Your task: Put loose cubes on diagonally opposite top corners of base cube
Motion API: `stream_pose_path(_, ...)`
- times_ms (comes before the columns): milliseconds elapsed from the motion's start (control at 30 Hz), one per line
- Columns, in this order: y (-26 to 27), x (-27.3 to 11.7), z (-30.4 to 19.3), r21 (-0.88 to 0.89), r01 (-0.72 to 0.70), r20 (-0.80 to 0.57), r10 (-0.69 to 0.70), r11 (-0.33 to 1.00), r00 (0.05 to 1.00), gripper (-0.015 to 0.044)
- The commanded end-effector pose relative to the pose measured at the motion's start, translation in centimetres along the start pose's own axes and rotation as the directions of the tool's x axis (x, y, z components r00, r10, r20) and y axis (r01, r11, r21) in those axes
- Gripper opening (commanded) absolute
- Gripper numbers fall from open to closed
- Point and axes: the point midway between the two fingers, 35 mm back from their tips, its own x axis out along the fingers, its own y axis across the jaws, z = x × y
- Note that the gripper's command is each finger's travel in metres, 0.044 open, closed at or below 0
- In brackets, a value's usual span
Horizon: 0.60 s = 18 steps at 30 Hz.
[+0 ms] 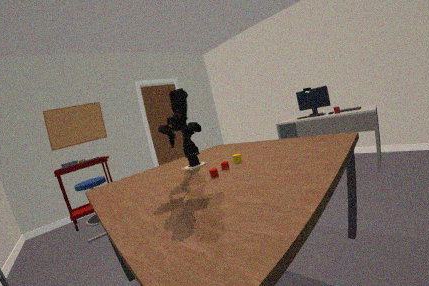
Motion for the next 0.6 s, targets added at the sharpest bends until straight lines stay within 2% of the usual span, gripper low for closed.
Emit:
stream_pose_path(0,5.3,0.4,-3.2,-0.204,-0.131,-0.181,0.094,0.97,0.979,0.0265)
stream_pose_path(200,10.0,0.0,-7.2,-0.361,-0.287,-0.379,0.141,0.887,0.914,0.0265)
stream_pose_path(567,10.6,0.9,-7.8,-0.371,-0.299,-0.393,0.143,0.879,0.908,0.0265)
